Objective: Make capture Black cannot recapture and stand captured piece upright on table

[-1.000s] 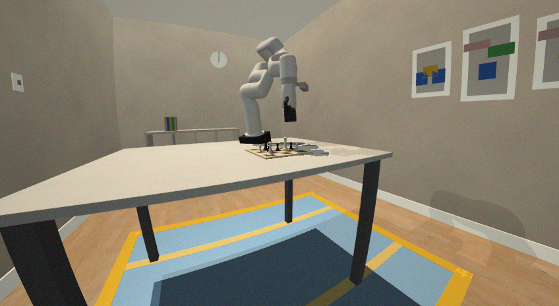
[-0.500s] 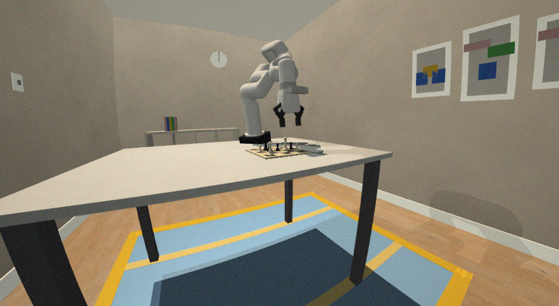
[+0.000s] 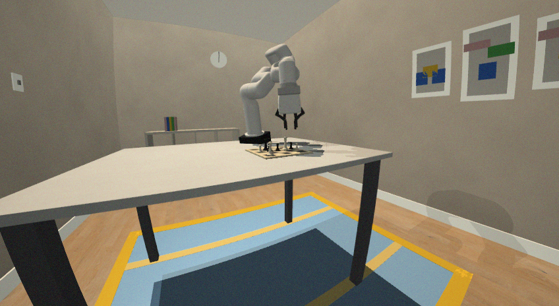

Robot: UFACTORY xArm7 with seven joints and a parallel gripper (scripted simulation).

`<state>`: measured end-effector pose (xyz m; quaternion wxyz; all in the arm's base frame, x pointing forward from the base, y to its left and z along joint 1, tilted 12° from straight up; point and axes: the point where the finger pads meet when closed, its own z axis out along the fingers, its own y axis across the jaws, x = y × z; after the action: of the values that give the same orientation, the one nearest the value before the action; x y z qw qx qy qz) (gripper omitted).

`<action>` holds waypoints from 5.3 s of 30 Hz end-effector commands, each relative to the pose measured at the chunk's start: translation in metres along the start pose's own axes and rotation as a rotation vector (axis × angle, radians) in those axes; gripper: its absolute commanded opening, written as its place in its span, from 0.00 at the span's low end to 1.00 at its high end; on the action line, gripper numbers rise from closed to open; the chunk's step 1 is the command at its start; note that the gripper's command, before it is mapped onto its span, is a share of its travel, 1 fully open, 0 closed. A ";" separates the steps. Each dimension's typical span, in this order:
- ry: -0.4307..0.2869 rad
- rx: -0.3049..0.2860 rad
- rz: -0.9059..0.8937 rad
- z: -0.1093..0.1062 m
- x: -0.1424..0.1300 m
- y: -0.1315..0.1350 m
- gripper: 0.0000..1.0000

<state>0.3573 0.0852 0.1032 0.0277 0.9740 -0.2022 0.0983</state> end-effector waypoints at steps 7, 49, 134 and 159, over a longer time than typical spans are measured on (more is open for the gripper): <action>-0.001 -0.061 0.373 -0.001 0.001 -0.001 0.35; -0.001 -0.061 0.373 0.011 0.001 0.000 0.35; -0.001 -0.061 0.373 0.051 0.000 0.001 0.35; -0.001 -0.061 0.373 0.051 0.001 0.001 0.35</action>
<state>0.3657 0.0791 0.0528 0.0395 0.9184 -0.3824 0.0940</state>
